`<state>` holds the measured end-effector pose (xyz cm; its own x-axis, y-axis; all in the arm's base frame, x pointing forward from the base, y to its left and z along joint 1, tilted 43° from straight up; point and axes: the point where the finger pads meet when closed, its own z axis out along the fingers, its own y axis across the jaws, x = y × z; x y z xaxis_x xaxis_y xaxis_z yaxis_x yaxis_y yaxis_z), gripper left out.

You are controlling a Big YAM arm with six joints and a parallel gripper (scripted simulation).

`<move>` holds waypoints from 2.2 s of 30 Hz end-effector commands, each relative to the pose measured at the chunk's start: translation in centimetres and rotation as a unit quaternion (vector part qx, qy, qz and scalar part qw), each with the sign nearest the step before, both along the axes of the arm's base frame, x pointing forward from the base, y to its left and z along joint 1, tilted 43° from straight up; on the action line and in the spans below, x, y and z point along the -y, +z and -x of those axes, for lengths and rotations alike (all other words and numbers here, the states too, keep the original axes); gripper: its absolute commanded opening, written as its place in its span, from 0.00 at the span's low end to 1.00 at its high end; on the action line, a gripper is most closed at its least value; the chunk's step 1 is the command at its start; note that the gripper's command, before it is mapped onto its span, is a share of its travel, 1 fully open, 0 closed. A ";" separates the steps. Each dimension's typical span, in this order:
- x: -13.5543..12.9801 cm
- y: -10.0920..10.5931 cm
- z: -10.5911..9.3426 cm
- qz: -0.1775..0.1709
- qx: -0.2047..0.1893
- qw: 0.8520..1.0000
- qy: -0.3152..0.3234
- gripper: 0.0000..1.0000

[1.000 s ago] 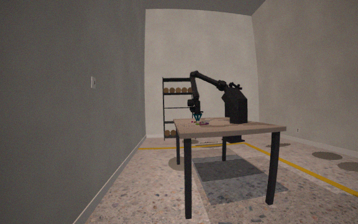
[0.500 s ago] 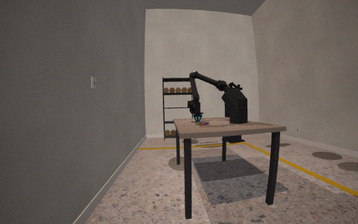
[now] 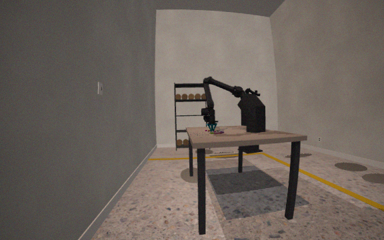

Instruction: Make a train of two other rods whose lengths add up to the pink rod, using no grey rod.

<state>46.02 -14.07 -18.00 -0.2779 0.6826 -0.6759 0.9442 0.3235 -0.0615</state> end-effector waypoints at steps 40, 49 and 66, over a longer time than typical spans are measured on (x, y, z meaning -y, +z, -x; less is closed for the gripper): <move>0.6 -0.5 0.1 0.001 0.002 1.000 -0.004 0.24; 0.5 -0.2 -0.1 0.001 0.005 1.000 -0.004 0.24; 0.5 -0.2 -0.1 0.001 0.006 1.000 -0.004 0.24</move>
<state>45.94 -14.06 -18.18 -0.2794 0.6825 -0.6753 0.9440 0.3238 -0.0633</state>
